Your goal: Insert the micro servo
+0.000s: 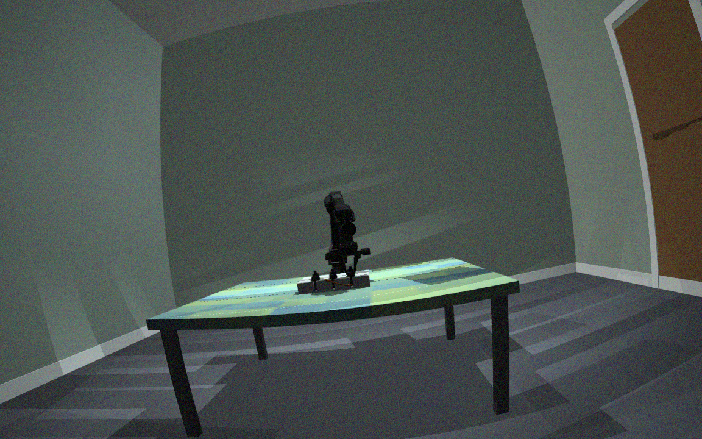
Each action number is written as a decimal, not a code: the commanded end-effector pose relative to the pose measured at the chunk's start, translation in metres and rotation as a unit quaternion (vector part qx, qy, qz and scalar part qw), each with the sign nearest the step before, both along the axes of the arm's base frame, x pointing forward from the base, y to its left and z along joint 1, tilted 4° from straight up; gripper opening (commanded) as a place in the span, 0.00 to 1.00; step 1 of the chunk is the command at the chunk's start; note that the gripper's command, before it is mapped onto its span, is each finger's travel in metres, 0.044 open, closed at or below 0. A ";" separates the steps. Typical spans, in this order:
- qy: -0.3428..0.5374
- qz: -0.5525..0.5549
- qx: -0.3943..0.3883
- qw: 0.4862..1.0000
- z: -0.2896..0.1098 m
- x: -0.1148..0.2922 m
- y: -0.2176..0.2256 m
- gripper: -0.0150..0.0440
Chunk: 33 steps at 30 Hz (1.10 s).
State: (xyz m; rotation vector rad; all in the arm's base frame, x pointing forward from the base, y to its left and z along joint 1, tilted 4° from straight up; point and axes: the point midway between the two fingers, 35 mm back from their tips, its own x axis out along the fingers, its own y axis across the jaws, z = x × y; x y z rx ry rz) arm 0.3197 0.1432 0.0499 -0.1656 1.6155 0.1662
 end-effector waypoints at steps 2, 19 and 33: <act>-0.001 0.000 -0.001 1.000 -0.002 0.000 0.000 0.30; -0.001 0.000 -0.001 1.000 0.034 -0.003 -0.001 0.57; 0.002 0.000 -0.002 1.000 0.097 -0.095 -0.020 1.00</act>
